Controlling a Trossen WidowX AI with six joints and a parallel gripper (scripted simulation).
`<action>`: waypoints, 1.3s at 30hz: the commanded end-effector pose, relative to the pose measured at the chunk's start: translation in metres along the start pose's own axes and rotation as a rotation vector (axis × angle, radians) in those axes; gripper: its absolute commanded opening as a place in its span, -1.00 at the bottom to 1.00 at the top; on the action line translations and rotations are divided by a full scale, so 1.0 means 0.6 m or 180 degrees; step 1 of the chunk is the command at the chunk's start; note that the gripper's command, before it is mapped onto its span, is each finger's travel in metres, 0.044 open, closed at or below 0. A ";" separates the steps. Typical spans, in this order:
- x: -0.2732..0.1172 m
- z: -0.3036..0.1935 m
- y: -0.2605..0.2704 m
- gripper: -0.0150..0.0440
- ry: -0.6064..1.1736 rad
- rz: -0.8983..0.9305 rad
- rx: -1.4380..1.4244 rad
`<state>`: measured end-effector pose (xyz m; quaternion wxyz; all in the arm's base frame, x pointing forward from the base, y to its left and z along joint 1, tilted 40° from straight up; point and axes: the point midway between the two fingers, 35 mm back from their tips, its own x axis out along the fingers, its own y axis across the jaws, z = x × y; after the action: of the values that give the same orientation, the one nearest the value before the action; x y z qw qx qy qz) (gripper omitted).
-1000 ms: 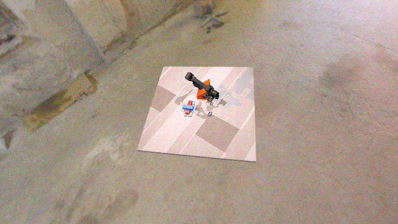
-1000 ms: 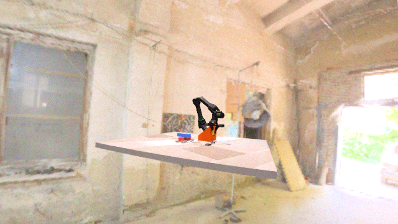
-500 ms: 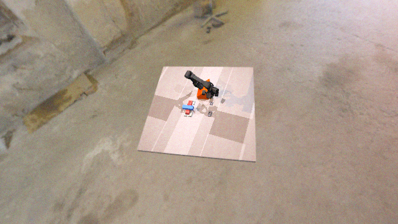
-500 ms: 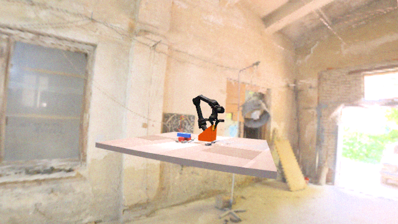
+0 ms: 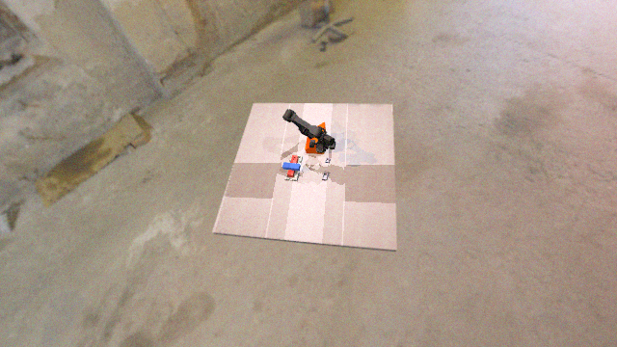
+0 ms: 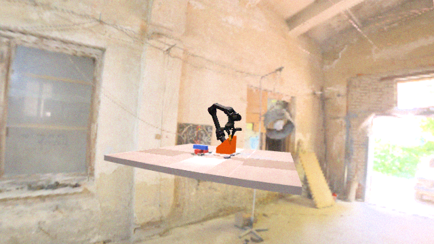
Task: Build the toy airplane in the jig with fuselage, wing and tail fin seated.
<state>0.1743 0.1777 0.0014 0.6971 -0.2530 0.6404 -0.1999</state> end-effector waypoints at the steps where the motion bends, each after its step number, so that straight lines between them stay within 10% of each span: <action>1: 0.001 0.011 -0.020 -0.49 0.0000 0.0014 -0.0020; 39: 0.032 0.074 -0.216 -0.49 -0.0026 0.0110 0.0073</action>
<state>0.2254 0.0768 0.0632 0.7052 -0.2322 0.6409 -0.1948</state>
